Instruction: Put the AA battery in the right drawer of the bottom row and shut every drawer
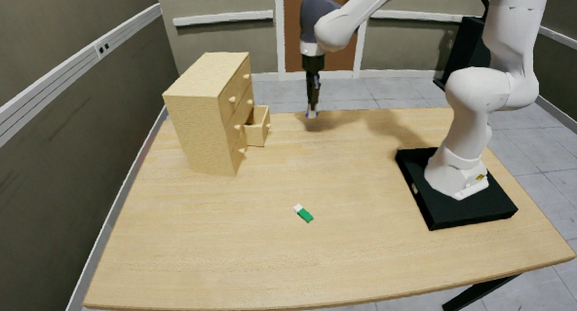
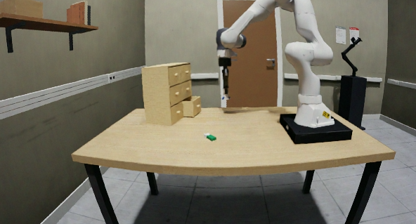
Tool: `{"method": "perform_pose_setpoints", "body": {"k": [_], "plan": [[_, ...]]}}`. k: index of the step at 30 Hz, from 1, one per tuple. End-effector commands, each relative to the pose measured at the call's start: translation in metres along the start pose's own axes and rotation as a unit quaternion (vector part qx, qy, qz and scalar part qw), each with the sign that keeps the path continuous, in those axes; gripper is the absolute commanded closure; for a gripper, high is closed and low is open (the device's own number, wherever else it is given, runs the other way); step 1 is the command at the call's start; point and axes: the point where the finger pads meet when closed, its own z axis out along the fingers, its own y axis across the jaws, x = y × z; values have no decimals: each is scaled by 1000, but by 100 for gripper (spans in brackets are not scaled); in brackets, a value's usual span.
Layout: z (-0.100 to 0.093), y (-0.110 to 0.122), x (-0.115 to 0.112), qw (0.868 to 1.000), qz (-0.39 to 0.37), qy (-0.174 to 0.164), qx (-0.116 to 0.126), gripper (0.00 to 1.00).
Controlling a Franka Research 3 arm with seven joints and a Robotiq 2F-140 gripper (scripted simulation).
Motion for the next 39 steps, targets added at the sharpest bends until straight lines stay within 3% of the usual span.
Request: {"method": "perform_pose_setpoints", "body": {"k": [1, 39], "plan": [[-2, 2, -5, 999, 44, 2, 2, 85], [-5, 34, -38, 992, 127, -2, 6, 85]]}}
